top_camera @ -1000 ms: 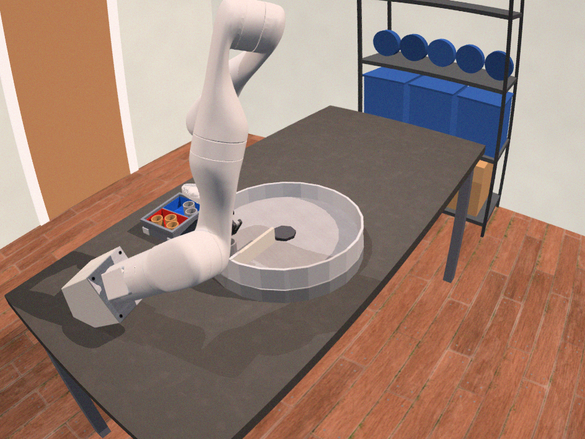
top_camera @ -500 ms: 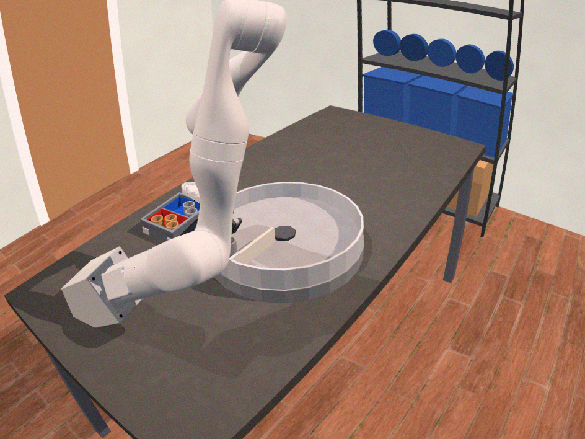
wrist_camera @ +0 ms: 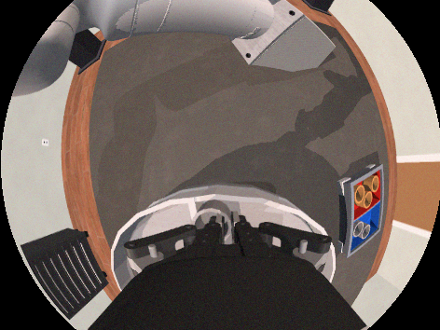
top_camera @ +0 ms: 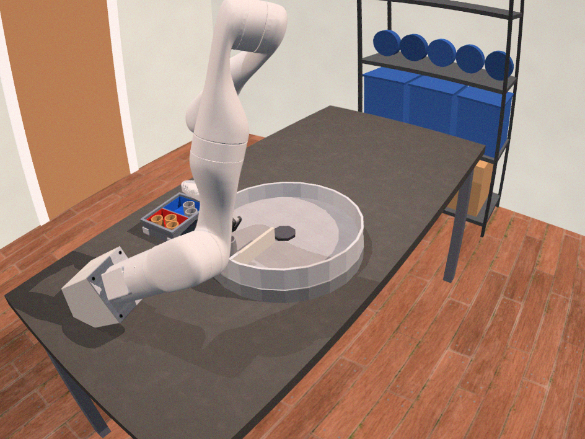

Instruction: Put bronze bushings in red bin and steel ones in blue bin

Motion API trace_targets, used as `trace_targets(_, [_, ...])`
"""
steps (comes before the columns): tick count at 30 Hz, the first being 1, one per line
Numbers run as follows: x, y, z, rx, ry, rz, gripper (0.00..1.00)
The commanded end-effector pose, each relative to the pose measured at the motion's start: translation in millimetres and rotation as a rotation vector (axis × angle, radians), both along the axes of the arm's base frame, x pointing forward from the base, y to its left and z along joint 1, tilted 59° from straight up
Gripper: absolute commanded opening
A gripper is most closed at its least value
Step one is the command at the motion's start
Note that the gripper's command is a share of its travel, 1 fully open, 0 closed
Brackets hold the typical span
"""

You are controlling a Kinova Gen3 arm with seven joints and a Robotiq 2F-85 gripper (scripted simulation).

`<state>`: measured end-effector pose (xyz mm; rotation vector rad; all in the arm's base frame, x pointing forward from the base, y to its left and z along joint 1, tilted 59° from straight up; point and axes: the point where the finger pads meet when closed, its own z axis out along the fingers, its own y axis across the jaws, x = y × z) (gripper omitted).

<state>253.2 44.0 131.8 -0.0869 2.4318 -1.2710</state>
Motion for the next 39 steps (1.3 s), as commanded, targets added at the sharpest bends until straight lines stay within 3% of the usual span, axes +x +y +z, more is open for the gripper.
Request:
trace_targets(1, [-0.2, 1, 0.6, 0.001, 0.0, 0.002, 0.0])
trace_targets(13, [-1.3, 4, 2.2, 0.001, 0.0, 0.002, 0.0])
trace_targets(28, [-19.9, 42, 27.8, 0.002, 0.0, 0.002, 0.0])
trace_targets(38, [-19.9, 42, 27.8, 0.002, 0.0, 0.002, 0.0])
trace_targets(39, [-16.0, 49, 20.1, 0.014, -0.027, -0.016, 0.0])
